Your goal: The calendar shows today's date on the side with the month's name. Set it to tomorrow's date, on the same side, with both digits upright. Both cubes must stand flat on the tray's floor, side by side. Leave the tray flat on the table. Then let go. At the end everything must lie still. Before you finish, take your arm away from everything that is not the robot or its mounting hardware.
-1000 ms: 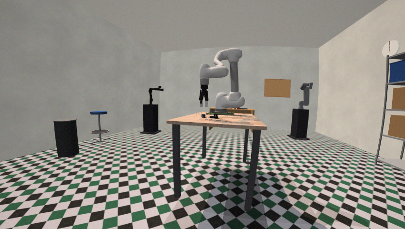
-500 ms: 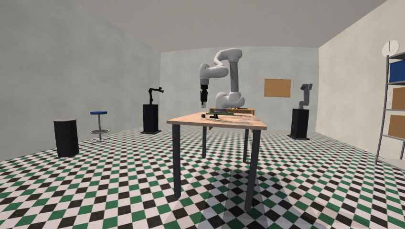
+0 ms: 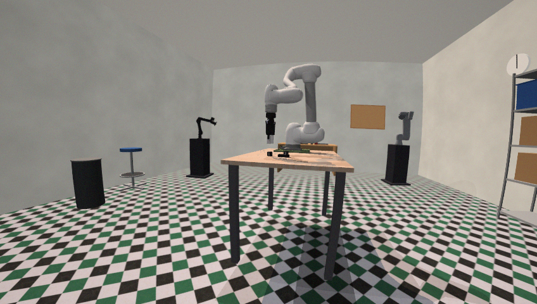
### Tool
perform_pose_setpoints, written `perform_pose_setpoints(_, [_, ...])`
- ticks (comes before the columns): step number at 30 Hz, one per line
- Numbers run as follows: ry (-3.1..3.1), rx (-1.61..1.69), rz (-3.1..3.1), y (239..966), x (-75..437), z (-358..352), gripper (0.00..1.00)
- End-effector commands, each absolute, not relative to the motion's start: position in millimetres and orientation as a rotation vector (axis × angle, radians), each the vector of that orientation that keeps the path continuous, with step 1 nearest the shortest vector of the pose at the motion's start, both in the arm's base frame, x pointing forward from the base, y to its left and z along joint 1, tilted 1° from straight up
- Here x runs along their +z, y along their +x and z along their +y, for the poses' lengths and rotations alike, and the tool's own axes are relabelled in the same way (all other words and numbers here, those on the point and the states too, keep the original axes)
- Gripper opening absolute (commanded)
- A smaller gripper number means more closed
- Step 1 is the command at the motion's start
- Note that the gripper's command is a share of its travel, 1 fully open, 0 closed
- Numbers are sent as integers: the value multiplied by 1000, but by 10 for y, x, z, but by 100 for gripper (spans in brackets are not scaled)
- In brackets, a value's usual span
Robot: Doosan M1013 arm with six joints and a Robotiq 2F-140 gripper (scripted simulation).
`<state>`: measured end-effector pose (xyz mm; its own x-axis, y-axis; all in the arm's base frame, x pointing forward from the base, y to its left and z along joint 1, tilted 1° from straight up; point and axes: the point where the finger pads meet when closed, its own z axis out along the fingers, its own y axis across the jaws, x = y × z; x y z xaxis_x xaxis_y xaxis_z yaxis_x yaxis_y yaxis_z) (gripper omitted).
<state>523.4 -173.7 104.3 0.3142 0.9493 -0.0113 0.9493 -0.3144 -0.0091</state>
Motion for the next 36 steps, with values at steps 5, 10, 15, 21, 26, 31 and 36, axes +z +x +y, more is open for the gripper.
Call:
perform_pose_setpoints(5, [-2546,22,-1839,5234,1042,-1737,29])
perform_pose_setpoints(10, [-2546,22,-1839,5234,1029,-1737,29])
perform_pose_setpoints(15, [-2545,22,-1839,5233,996,-1738,29])
perform_pose_setpoints(21, [-2545,22,-1839,5232,954,-1739,29])
perform_pose_setpoints(26, [-2545,22,-1839,5231,886,-1740,29])
perform_pose_setpoints(31, [-2545,22,-1839,5230,807,-1742,29])
perform_pose_setpoints(36, [-2545,22,-1839,5229,758,-1743,29])
